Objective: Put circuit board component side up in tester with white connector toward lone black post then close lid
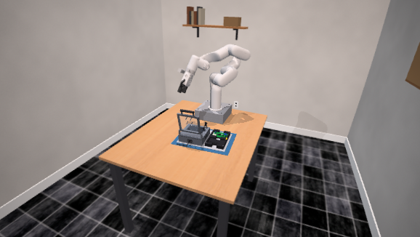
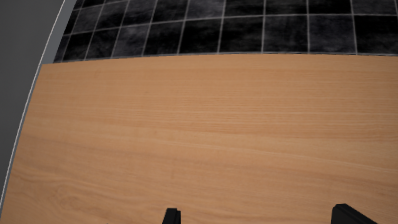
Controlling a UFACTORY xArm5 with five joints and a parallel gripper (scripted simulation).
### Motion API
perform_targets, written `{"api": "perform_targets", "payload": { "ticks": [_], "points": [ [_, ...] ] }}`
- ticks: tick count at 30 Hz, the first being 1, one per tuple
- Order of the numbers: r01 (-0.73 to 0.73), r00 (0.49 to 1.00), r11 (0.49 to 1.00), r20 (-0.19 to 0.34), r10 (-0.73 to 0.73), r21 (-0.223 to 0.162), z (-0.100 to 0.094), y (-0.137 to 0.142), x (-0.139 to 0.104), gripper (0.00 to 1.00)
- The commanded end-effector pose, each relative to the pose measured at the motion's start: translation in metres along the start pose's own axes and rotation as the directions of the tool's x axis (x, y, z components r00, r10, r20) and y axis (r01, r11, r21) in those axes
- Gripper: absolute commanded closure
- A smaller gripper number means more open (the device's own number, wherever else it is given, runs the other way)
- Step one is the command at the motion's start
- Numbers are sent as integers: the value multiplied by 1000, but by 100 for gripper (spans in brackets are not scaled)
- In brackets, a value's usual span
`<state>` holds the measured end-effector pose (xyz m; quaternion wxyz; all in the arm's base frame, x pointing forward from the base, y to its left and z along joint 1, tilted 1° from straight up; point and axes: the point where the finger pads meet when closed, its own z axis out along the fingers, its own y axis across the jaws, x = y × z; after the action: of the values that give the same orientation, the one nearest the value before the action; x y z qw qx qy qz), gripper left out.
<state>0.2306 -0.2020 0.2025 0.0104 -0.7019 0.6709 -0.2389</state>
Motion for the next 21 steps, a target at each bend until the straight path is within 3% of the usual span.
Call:
{"api": "perform_targets", "payload": {
  "ticks": [1,21],
  "points": [
    [0,1000,1000,-2,0,2,-1,-1,1,0],
    [20,1000,1000,2,-20,3,-1,-3,-1,0]
  ]
}}
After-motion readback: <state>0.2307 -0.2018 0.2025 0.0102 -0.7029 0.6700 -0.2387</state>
